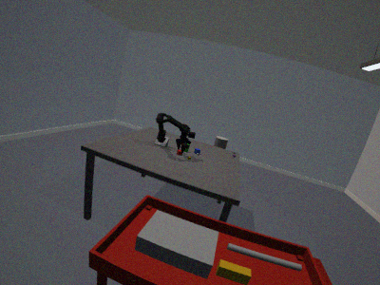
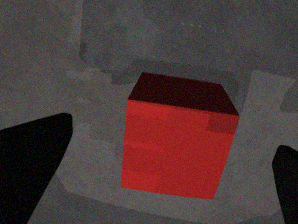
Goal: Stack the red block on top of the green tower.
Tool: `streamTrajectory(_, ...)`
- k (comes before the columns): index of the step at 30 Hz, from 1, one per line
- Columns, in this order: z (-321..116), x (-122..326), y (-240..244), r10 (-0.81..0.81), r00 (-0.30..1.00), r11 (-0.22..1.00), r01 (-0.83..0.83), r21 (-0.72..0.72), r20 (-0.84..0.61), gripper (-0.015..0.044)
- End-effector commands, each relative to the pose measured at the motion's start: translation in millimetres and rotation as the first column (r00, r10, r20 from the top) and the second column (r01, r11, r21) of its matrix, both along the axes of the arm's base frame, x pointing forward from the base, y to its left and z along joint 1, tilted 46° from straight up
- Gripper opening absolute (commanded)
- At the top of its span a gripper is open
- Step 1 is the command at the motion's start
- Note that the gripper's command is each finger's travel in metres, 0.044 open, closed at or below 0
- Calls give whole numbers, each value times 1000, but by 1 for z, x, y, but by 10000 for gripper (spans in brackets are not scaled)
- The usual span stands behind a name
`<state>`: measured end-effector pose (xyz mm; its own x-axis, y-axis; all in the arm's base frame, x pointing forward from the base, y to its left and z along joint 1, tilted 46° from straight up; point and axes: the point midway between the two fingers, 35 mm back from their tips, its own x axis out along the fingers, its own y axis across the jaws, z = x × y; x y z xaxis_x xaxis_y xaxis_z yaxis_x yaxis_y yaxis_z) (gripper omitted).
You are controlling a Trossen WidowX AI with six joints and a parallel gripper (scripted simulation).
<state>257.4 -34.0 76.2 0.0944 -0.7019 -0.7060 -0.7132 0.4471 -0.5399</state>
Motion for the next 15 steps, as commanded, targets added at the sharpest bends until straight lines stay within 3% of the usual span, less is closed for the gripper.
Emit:
streamTrajectory(1,-4,0,-4,3,1000,1000,-3,-5,-4,440)
streamTrajectory(15,-17,1,-18,3,1000,1000,-3,-8,-3,440)
